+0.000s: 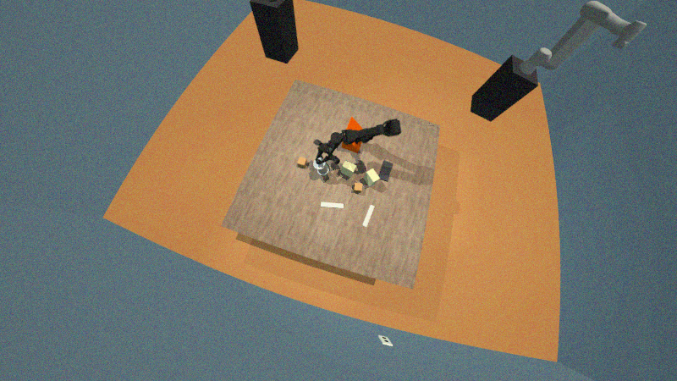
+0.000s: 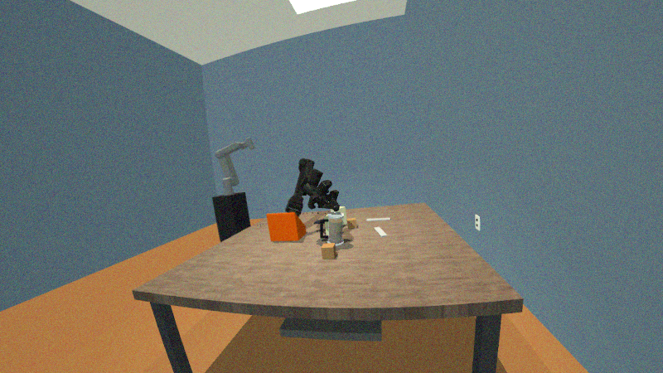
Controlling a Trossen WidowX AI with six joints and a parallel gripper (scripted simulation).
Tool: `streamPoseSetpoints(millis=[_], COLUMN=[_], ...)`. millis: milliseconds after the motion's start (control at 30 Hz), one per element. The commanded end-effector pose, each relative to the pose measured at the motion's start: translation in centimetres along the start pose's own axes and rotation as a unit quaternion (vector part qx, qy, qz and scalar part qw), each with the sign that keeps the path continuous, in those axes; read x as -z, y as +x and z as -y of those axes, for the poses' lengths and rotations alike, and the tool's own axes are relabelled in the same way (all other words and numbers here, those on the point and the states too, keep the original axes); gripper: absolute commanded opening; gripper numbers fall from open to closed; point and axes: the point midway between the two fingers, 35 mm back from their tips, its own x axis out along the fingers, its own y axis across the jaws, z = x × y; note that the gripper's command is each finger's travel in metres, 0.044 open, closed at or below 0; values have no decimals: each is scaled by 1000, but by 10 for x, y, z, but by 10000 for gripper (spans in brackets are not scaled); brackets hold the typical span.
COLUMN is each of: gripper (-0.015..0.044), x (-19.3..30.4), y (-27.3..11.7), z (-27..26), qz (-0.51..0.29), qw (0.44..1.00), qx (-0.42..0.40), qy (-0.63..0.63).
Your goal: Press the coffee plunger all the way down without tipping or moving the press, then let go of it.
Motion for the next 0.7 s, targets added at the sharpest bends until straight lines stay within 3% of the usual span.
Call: streamPoseSetpoints(millis=[0,367,533,667], gripper=[152,440,440,440], x=[0,0,-4,-26], y=[0,0,-4,-30], z=[0,0,0,1], qz=[0,0,-2,-7], qw=[1000,1000,1000,1000], qx=[0,0,1,1], qy=[0,0,0,0])
